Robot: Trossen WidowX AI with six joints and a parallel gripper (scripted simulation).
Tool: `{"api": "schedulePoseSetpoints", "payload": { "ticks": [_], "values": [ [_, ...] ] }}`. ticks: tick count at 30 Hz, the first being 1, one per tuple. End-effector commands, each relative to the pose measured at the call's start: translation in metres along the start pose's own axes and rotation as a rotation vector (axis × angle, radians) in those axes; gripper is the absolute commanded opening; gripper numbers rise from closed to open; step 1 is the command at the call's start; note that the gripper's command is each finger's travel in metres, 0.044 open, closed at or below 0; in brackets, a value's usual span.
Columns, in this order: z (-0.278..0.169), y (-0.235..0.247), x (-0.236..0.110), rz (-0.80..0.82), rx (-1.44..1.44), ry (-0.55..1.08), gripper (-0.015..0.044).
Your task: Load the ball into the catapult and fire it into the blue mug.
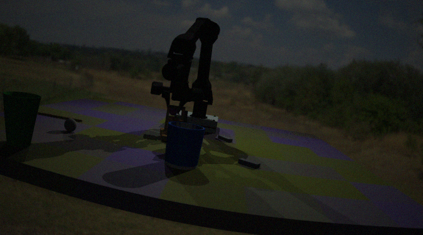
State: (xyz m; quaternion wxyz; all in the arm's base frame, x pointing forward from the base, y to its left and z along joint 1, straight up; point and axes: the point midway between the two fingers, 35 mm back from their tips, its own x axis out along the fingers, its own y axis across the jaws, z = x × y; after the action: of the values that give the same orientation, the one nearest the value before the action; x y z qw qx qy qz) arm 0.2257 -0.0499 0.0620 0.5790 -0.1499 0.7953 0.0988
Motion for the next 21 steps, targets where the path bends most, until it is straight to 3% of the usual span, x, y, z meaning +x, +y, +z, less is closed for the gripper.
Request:
{"api": "schedulePoseSetpoints", "payload": {
  "ticks": [1, 6, 16, 21],
  "values": [
    [0.000, 0.000, 0.000, 0.000, 0.000, 0.000, 0.0000],
    [0.000, 0.000, 0.000, 0.000, 0.000, 0.000, 0.0000],
    [0.000, 0.000, -0.003, -0.001, -0.001, -0.003, 0.0262],
    [-0.026, -0.002, -0.079, -0.041, -0.022, -0.069, 0.0394]
  ]
}}
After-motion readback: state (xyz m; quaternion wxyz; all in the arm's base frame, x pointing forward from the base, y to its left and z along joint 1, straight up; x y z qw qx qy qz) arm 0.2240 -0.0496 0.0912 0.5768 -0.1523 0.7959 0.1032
